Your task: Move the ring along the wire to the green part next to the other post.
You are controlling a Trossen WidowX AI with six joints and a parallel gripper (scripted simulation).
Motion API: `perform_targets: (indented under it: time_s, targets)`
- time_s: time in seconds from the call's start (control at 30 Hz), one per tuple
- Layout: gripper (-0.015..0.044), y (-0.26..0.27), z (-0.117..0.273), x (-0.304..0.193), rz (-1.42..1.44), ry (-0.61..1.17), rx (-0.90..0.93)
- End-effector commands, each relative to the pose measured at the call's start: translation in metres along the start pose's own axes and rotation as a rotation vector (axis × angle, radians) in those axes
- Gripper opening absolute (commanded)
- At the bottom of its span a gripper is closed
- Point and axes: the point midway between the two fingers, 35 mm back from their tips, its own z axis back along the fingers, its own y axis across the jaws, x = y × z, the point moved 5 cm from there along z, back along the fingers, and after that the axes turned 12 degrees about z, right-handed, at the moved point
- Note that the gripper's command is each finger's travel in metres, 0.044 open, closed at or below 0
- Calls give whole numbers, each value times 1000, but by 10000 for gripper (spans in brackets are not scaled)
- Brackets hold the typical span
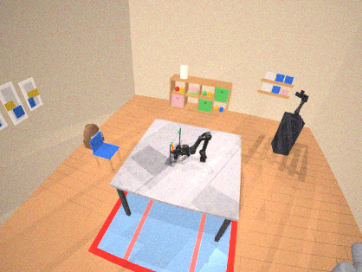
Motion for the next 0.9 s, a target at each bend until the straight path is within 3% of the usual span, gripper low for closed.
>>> perform_targets:
  time_s: [0.0, 0.37, 0.87]
  targets:
    - [-124, 0, 0, 0, 0, 0, 0]
    - [160, 0, 1, 0, 0, 0, 0]
    - [160, 1, 35, 1, -3, 4, -1]
